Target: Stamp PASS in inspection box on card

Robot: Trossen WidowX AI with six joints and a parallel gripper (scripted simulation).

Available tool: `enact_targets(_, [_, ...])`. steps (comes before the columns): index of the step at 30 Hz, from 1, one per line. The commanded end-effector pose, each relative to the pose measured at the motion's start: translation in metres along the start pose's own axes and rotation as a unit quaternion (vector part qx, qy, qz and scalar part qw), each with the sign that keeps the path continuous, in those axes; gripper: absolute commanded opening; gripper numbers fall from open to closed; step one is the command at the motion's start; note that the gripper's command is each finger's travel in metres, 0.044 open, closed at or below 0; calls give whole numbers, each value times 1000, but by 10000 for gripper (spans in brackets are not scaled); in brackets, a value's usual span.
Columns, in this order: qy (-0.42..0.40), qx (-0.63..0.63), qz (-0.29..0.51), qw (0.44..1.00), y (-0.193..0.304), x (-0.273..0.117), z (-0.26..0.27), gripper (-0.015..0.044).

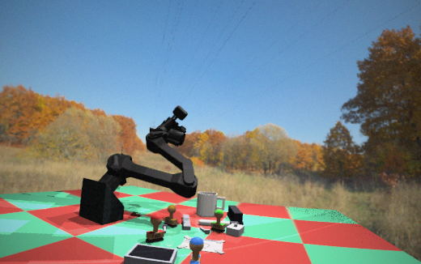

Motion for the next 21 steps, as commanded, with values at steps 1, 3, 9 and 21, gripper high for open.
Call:
enact_targets(1, [1,2,4,1000,2,1,-1,374])
enact_targets(3, [9,16,38,999,16,6,-6,321])
enact_targets(9, [18,90,194,977,84,16,-13,223])
enact_targets(21, [-73,253,466,844,198,-15,54,223])
Point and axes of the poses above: the point midway between the two fingers, 35 mm back from their tips, its own x axis out along the fingers, its own z axis across the jaws, y = z × x, the point moved 4 cm from there along -x, back along the fingers, and after that the axes turned 1 degree about -x, right-handed, at the moved point
